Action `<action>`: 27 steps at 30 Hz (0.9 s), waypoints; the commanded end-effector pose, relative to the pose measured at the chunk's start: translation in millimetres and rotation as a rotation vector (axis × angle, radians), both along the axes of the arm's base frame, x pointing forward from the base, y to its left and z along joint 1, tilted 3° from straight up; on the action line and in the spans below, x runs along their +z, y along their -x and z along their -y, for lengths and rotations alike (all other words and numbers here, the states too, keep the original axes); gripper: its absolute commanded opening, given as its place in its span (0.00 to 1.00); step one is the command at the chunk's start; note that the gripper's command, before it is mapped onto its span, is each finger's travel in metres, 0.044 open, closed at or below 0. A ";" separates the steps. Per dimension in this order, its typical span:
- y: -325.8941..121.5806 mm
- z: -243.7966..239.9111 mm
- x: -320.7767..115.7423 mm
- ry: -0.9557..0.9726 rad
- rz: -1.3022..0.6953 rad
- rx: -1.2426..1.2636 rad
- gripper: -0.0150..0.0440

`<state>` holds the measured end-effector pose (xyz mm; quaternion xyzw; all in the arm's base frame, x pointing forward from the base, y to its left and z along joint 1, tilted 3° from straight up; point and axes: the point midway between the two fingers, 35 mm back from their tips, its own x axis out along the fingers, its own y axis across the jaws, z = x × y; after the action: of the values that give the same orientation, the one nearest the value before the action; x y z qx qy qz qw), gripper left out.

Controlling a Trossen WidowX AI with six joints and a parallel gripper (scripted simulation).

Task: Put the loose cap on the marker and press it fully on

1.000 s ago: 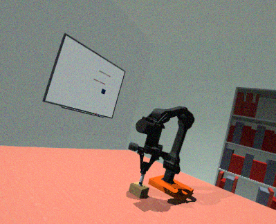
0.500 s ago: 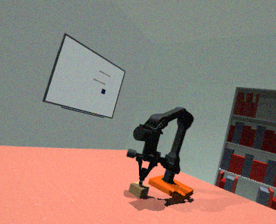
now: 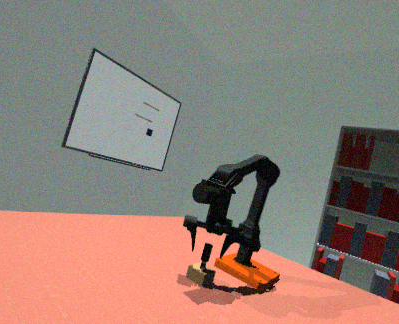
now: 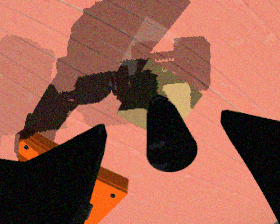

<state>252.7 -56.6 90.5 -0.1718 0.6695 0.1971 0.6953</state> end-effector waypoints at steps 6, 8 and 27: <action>1.4 3.1 71.7 0.001 0.003 0.000 1.00; 1.8 3.1 73.7 0.001 0.003 0.000 1.00; 2.1 2.5 62.8 -0.015 -0.025 -0.664 0.25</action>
<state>251.4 -59.0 154.7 0.0605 0.6951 -0.0293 0.7158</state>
